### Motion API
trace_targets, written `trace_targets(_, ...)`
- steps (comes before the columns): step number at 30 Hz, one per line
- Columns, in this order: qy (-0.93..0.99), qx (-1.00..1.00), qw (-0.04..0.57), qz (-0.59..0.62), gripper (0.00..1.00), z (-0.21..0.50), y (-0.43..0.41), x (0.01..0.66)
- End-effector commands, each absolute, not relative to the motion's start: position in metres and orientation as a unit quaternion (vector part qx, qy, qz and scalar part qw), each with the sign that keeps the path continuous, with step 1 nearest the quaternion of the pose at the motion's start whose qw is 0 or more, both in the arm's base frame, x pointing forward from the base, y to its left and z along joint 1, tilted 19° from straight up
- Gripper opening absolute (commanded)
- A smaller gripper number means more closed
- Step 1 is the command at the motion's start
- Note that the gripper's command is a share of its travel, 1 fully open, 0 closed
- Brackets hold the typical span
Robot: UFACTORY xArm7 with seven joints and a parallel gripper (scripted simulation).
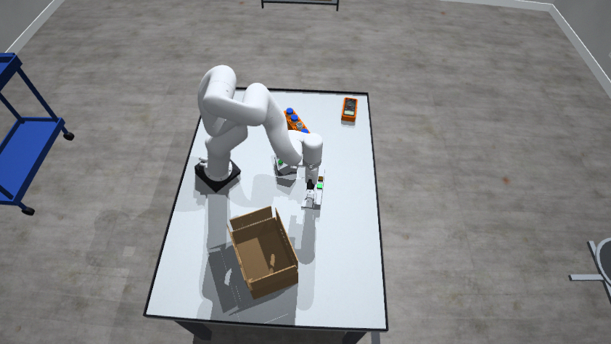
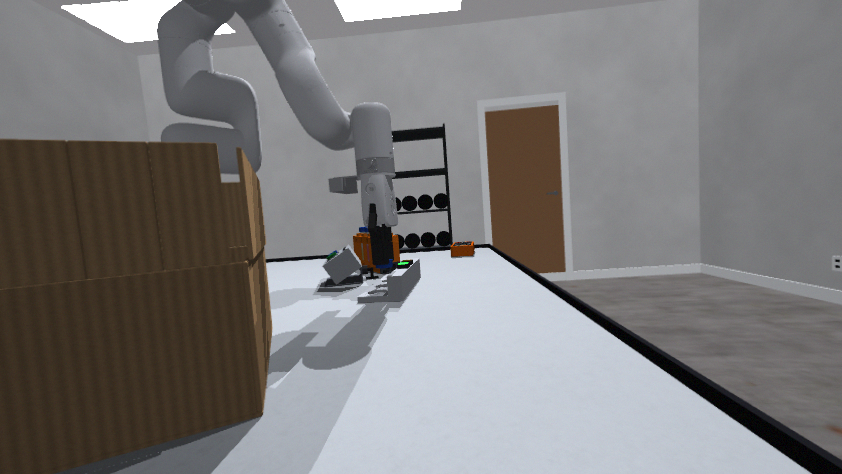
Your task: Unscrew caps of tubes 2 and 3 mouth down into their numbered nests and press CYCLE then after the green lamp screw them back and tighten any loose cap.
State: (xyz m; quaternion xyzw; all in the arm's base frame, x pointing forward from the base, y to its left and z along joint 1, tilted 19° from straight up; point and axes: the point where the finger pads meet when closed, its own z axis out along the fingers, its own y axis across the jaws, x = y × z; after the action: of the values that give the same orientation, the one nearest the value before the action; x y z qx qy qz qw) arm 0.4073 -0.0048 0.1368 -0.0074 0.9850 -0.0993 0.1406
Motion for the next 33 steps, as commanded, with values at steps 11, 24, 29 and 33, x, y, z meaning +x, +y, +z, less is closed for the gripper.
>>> trace_targets(11,0.986,-0.008,0.139,-0.095,0.00,0.202,0.006,0.388)
trace_targets(24,0.983,0.074,0.147,-0.083,0.00,0.226,0.027,0.376)
trace_targets(29,0.962,0.213,0.157,-0.061,0.00,0.217,0.055,0.367)
trace_targets(33,0.951,0.259,0.160,-0.053,0.00,0.214,0.069,0.363)
